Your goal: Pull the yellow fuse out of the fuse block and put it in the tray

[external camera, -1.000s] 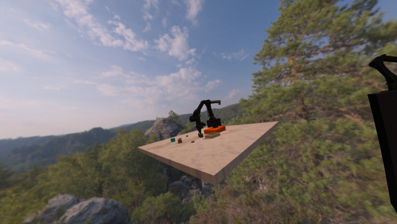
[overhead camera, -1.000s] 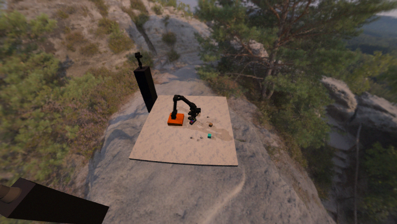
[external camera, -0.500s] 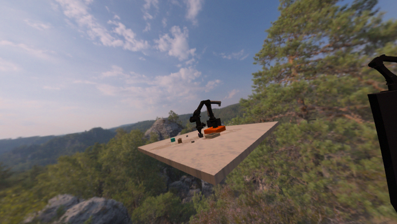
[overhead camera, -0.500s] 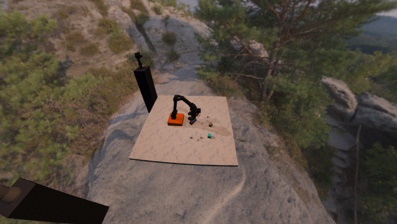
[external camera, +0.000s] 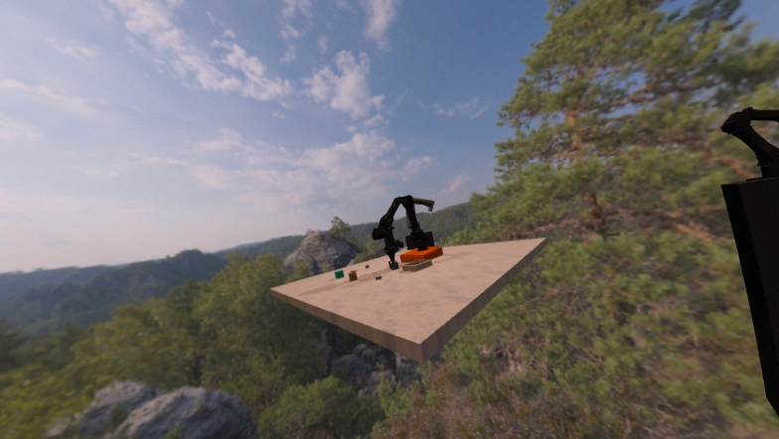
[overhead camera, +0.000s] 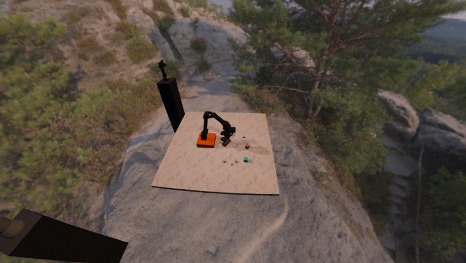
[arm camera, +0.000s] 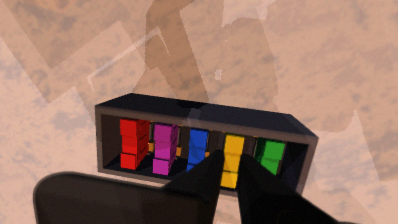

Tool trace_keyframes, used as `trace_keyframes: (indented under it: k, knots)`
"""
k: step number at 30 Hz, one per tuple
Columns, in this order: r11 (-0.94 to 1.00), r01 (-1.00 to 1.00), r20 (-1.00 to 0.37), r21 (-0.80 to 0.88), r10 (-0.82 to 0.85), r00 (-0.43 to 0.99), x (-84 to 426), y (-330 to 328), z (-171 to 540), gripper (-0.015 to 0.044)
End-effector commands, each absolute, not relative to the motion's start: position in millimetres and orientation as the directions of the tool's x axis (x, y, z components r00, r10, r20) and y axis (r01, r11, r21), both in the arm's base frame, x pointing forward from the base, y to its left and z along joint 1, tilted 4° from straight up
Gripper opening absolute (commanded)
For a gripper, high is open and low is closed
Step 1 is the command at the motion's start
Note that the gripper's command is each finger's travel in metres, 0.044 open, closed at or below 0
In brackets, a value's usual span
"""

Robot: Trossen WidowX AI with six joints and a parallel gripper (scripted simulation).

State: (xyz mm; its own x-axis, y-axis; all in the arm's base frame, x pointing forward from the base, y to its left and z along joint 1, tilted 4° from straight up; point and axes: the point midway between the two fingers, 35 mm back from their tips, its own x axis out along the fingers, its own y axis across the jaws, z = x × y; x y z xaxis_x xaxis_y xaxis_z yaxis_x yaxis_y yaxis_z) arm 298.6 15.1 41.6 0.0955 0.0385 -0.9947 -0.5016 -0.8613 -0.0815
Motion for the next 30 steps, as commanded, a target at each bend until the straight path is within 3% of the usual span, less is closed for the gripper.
trace_keyframes:
  k: [1, 30]
  knots:
    - [-0.861, -0.501, -0.994, -0.083, 0.039, 0.098, 299, 15, 44, 0.0]
    - [-0.862, -0.5, -0.994, -0.084, 0.04, 0.098, 298, 14, 59, 0.0]
